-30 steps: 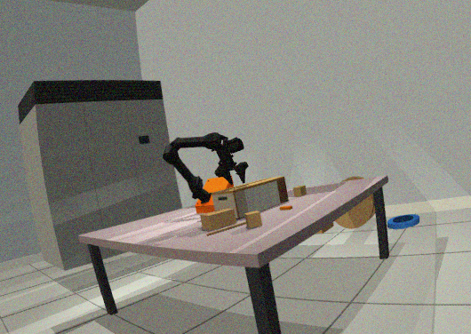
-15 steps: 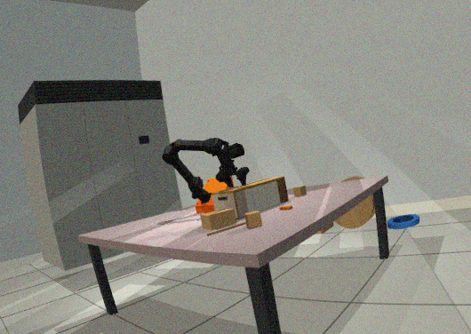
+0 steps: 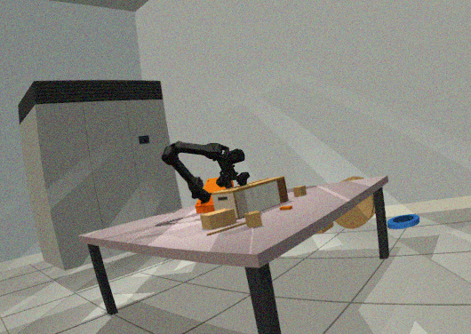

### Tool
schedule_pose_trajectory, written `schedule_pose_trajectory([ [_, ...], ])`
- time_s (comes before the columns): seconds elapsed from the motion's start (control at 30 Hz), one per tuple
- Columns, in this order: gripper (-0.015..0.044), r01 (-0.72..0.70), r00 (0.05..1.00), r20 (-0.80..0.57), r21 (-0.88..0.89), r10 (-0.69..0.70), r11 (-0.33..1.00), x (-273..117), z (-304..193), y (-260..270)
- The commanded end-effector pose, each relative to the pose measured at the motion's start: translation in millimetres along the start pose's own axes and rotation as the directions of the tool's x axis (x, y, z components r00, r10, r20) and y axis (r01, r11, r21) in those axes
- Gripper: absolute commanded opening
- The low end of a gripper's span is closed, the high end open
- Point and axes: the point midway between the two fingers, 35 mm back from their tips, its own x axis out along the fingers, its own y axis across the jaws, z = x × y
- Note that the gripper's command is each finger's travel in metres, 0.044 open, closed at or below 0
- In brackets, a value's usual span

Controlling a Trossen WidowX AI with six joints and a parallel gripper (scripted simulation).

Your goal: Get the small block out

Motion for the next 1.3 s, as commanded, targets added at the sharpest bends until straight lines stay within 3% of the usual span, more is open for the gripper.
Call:
schedule_pose_trajectory([
  [0.0, 0.0400, -0.001, 1.000, 0.005, -0.003, 0.001, 1.000, 5.7, 3.0, -1.1],
  [1.27, 0.0400, 0.000, 1.000, -0.003, -0.002, 0.000, 1.000, 28.9, -73.9, -0.8],
])
